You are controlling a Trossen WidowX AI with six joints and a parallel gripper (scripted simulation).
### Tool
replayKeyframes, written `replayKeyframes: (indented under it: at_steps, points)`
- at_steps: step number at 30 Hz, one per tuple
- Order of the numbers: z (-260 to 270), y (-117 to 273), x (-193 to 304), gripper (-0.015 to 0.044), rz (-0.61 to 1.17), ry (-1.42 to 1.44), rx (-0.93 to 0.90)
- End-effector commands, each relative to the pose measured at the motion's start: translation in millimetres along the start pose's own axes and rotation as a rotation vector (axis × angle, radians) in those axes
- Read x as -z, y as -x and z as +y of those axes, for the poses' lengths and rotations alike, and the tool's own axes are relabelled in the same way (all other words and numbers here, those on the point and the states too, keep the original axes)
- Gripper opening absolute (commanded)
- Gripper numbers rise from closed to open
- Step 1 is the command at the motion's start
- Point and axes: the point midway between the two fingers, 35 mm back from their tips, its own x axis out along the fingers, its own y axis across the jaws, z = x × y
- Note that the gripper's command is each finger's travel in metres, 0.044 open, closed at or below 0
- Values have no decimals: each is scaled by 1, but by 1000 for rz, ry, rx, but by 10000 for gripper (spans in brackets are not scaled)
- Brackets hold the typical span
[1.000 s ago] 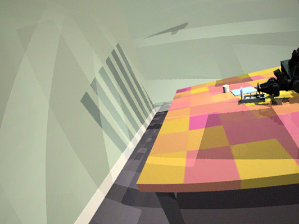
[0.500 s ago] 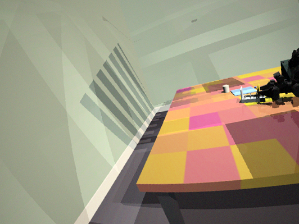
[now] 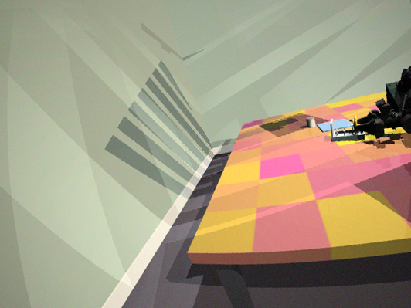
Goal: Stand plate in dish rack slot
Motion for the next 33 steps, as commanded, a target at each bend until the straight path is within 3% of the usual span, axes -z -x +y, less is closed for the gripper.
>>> replayKeyframes:
  at_steps: [1,3,10,26,33]
  points:
    - [0,0,0,367,0,0,0]
    - [0,0,0,400,0,0,0]
    - [1,-1,-4,400,1,0,3]
    - [13,-4,-113,400,-12,4,0]
    - [14,-9,-116,400,-3,51,18]
